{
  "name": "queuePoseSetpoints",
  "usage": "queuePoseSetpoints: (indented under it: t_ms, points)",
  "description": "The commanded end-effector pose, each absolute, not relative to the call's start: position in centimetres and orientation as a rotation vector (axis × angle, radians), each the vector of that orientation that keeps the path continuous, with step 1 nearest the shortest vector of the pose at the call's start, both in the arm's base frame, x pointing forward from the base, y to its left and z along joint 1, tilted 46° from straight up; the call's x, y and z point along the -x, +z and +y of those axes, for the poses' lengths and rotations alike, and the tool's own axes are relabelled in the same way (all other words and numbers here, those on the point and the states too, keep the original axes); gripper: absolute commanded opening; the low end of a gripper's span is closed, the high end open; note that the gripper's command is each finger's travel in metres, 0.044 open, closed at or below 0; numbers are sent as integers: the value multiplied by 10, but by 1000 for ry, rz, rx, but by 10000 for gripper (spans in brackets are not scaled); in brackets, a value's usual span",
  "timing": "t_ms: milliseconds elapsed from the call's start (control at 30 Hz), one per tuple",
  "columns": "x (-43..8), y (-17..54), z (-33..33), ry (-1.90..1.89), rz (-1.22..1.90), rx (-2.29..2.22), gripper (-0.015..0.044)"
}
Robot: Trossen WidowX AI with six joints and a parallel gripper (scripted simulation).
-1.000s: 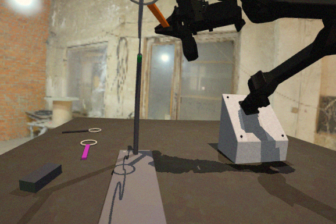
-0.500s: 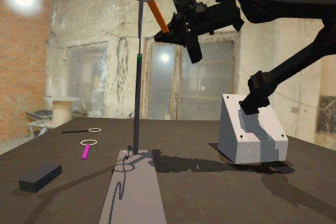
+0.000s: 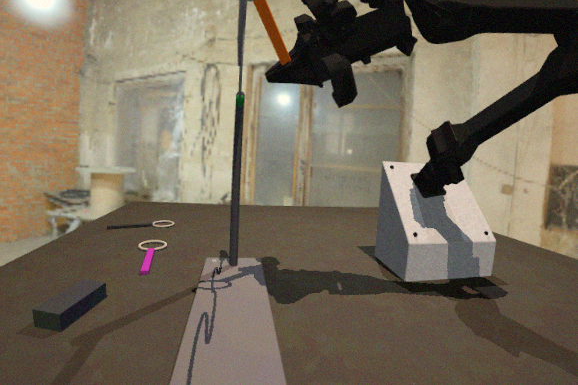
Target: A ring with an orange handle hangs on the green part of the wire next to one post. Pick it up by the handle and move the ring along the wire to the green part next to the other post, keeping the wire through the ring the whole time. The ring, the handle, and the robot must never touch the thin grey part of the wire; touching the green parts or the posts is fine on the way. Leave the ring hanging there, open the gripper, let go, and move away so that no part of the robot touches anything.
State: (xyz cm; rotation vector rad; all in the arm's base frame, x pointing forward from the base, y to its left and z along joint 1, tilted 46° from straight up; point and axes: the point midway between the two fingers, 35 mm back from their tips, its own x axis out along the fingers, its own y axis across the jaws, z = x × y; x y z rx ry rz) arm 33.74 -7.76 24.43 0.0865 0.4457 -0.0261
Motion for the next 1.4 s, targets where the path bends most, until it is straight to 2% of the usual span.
queuePoseSetpoints:
  t_ms: [0, 1367]
  points:
    - [-338, 244, -71, 1, 433, -183, -150]
    - [-345, 276, -19, 252, 268, -1040, -150]
